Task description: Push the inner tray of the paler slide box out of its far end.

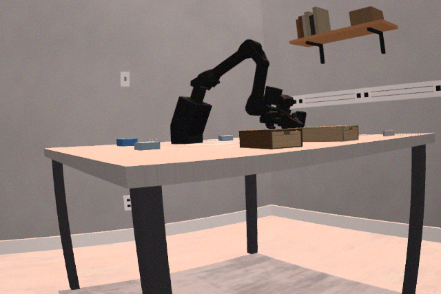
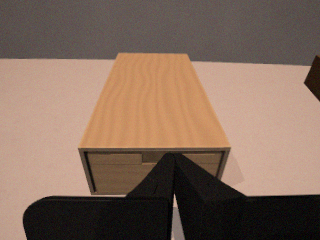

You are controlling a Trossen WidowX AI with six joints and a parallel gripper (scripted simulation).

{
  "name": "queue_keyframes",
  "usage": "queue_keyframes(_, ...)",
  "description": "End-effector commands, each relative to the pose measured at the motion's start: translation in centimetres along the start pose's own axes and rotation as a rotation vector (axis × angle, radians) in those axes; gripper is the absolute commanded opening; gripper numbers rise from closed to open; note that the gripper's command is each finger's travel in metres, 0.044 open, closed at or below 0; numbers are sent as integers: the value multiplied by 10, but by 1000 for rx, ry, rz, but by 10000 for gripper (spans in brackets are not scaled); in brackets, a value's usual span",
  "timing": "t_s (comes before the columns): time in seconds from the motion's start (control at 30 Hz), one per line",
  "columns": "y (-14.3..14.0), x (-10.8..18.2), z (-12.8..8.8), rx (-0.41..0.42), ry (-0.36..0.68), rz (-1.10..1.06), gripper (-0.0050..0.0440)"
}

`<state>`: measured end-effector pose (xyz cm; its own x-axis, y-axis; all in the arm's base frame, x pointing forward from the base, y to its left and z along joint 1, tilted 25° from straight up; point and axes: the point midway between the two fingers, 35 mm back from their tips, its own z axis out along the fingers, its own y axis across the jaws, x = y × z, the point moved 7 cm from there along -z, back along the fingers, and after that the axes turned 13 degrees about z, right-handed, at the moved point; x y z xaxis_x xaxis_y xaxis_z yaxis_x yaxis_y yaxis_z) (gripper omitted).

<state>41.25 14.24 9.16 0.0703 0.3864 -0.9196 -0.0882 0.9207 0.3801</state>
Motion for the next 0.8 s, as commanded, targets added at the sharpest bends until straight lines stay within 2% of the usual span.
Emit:
queue_keyframes(0.0,1,22,11,-8,-19,24,-50)
queue_keyframes(0.13,3,34,13,-17,-32,37,-50)
queue_keyframes(0.77,3,33,15,-20,-37,35,-50)
